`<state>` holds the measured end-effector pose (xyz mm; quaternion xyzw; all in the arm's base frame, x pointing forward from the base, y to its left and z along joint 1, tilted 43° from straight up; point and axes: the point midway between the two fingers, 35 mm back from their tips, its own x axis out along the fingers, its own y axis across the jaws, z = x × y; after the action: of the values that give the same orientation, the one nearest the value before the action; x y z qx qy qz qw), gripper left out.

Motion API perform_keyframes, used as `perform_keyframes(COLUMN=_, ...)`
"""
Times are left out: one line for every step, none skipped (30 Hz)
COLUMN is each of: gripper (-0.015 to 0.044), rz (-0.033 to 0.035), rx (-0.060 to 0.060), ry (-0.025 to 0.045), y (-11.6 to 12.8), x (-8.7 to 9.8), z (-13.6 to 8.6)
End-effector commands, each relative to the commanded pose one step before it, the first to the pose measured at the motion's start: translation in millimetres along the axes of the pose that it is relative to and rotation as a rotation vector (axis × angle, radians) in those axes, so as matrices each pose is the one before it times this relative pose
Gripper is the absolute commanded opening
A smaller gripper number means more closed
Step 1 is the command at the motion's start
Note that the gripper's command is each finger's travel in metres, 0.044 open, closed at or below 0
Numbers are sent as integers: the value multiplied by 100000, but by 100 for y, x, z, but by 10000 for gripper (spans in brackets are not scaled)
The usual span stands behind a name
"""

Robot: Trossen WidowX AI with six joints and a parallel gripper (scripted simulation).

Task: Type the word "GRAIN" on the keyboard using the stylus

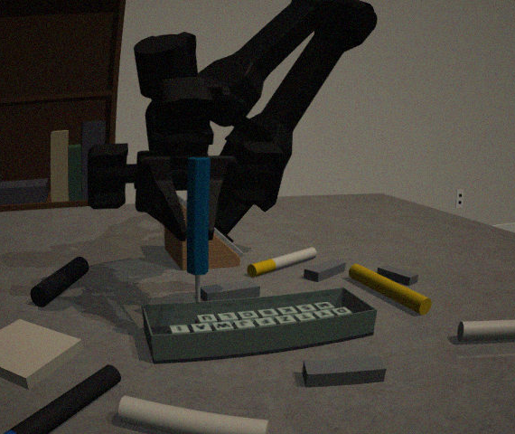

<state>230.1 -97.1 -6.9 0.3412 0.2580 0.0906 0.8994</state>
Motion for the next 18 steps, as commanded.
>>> perform_keyframes(gripper=0, rz=73, rx=1235, ry=527, y=128, x=210, z=-690)
perform_keyframes(gripper=0, rz=0, rx=0, ry=0, y=0, x=0, z=0)
perform_keyframes(gripper=0, rz=0, rx=0, ry=0, y=0, x=0, z=0)
perform_keyframes(gripper=0, rz=0, rx=0, ry=0, y=0, x=0, z=0)
perform_keyframes(gripper=0, rz=0, rx=0, ry=0, y=0, x=0, z=0)
perform_keyframes(gripper=0, rz=0, rx=0, ry=0, y=0, x=0, z=0)
perform_keyframes(gripper=0, rz=0, rx=0, ry=0, y=0, x=0, z=0)
perform_keyframes(gripper=0, rz=0, rx=0, ry=0, y=0, x=0, z=0)
perform_keyframes(gripper=26, rz=1, rx=2, ry=1, y=12, x=20, z=-32)
perform_keyframes(gripper=53, rz=1, rx=2, ry=1, y=18, x=29, z=-46)
perform_keyframes(gripper=79, rz=3, rx=4, ry=0, y=26, x=41, z=-66)
perform_keyframes(gripper=81, rz=0, rx=1, ry=0, y=2, x=14, z=-23)
perform_keyframes(gripper=81, rz=1, rx=1, ry=0, y=3, x=23, z=-39)
perform_keyframes(gripper=81, rz=1, rx=2, ry=0, y=5, x=35, z=-59)
perform_keyframes(gripper=81, rz=2, rx=2, ry=0, y=7, x=37, z=-63)
perform_keyframes(gripper=81, rz=3, rx=3, ry=-1, y=8, x=42, z=-72)
perform_keyframes(gripper=81, rz=4, rx=4, ry=-2, y=11, x=46, z=-81)
perform_keyframes(gripper=81, rz=3, rx=3, ry=-2, y=8, x=34, z=-59)
